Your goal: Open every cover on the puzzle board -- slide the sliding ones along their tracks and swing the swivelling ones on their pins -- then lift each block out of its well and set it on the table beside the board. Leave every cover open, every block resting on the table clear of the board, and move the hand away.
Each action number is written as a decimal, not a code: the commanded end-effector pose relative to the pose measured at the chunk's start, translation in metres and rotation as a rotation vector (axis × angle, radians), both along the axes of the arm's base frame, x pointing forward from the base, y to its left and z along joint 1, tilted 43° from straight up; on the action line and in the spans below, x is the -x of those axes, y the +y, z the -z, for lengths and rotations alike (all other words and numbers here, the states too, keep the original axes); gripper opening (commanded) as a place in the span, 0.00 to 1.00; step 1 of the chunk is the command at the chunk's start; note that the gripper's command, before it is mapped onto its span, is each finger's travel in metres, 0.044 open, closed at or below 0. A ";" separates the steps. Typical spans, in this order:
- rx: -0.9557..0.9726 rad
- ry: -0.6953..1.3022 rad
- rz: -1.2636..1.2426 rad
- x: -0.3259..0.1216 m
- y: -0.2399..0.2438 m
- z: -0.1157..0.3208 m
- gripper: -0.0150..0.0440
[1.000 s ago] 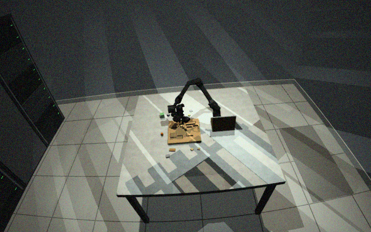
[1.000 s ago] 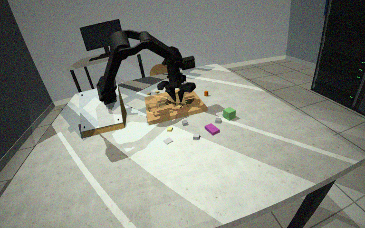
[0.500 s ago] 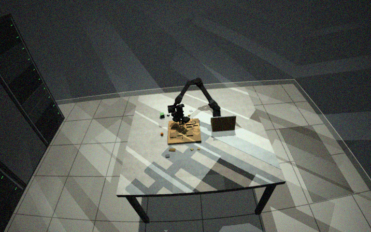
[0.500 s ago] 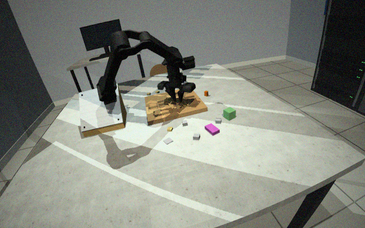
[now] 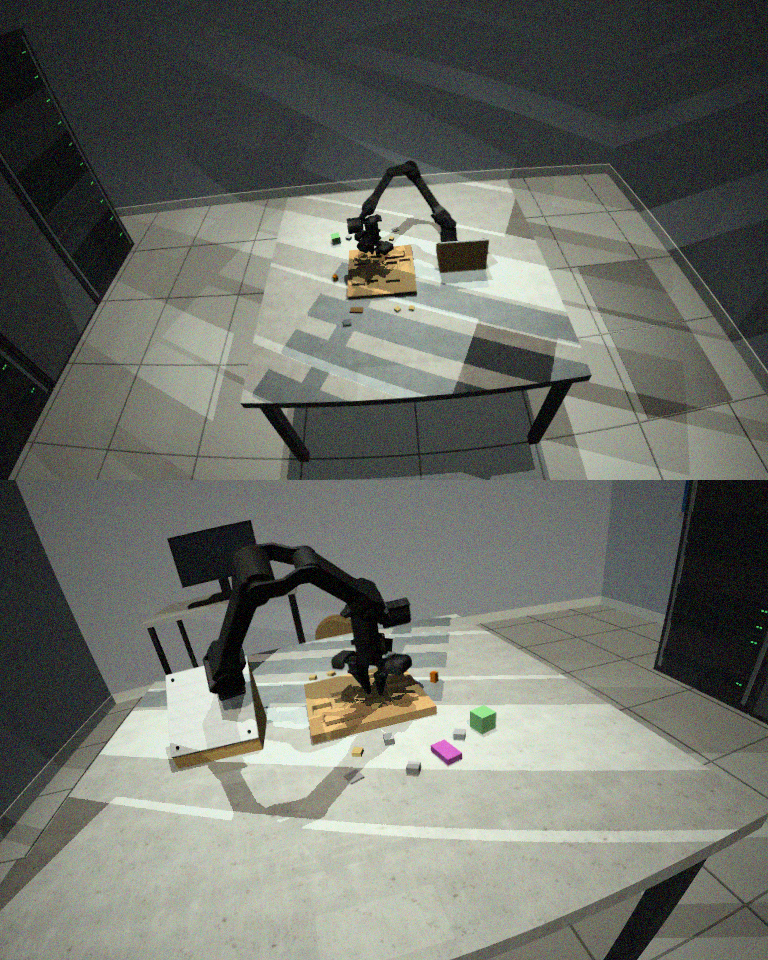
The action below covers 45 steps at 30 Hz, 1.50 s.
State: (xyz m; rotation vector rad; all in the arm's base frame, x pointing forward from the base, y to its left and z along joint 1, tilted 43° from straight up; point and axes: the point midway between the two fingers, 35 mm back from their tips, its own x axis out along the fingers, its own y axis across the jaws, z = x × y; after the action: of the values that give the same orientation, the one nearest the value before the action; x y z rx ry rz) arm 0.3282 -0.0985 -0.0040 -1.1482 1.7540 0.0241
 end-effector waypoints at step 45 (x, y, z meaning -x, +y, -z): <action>0.004 -0.001 0.002 0.002 -0.021 0.022 0.50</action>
State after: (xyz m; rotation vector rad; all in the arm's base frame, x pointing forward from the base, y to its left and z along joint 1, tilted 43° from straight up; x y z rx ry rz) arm 0.3286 -0.1164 -0.0231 -1.1460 1.7472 0.0162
